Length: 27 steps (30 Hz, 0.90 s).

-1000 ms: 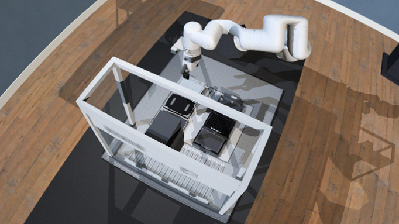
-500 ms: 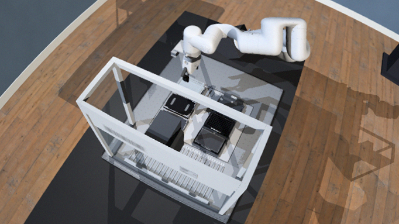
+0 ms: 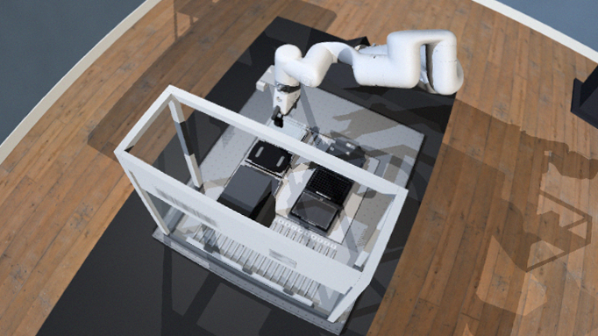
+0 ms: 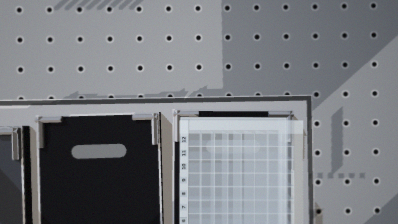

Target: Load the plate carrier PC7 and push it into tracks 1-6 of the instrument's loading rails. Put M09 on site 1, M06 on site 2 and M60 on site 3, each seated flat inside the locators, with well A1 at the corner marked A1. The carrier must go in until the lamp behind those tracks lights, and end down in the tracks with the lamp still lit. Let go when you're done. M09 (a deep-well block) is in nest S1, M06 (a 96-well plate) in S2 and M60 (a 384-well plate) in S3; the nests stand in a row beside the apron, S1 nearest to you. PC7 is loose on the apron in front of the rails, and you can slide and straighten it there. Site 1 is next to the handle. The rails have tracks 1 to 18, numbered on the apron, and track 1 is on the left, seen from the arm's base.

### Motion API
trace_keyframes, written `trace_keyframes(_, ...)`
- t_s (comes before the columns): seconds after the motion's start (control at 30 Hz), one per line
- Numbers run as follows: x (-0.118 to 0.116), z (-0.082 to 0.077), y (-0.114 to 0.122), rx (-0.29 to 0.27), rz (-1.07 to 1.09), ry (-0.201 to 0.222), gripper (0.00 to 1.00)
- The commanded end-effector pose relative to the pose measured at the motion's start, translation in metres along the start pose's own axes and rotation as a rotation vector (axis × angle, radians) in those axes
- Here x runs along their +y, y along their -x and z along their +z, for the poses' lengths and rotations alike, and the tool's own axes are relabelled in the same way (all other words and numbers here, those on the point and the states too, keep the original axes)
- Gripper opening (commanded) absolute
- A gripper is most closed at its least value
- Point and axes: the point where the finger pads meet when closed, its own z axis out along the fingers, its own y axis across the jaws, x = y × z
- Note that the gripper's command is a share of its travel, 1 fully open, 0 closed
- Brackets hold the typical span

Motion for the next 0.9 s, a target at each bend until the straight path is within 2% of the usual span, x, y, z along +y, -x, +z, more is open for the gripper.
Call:
trace_keyframes(0.0, -0.001, 0.001, -0.002, 0.005, 0.000, -0.004, 1.00)
trace_keyframes(0.47, -0.001, 0.024, -0.002, 0.005, 0.000, -0.004, 1.00)
trace_keyframes(0.87, -0.001, 0.025, -0.002, 0.005, 0.000, -0.004, 1.00)
